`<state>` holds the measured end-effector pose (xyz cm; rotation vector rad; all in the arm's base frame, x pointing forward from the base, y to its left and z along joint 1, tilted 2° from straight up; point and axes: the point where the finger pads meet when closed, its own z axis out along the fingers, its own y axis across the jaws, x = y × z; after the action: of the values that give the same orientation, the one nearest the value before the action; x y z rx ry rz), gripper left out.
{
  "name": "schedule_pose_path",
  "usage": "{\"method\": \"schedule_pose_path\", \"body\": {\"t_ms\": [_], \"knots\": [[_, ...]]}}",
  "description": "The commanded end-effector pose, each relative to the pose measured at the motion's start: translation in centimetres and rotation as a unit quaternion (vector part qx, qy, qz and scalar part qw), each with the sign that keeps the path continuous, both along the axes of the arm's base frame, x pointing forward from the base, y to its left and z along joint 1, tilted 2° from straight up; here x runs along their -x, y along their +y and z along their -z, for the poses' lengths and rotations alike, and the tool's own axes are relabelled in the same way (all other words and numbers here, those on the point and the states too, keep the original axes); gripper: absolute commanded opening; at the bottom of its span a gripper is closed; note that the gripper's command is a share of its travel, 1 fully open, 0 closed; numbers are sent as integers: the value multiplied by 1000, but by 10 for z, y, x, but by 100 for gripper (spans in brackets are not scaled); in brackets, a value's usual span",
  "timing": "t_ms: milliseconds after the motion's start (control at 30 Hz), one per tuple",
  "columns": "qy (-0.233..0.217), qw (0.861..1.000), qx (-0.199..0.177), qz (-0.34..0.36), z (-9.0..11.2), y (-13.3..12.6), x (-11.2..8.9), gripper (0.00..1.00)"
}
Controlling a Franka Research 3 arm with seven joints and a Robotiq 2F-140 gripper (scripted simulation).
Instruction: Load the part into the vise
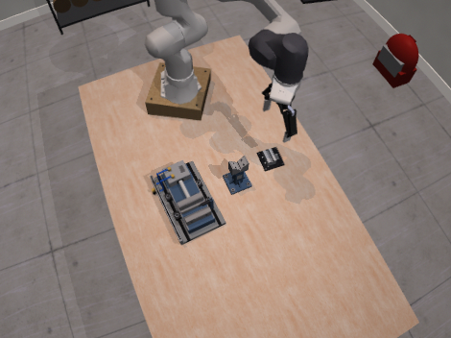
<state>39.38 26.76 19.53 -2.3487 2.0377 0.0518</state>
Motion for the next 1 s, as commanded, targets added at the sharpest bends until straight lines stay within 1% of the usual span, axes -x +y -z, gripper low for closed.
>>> {"method": "schedule_pose_path", "body": {"t_ms": [0, 833, 867, 967], "knots": [[-9, 999, 3, 54, -1, 0, -3, 100], [-9, 999, 3, 54, -1, 0, -3, 100], [-9, 999, 3, 54, -1, 0, -3, 51], [-9, 999, 3, 54, -1, 0, -3, 51]]}}
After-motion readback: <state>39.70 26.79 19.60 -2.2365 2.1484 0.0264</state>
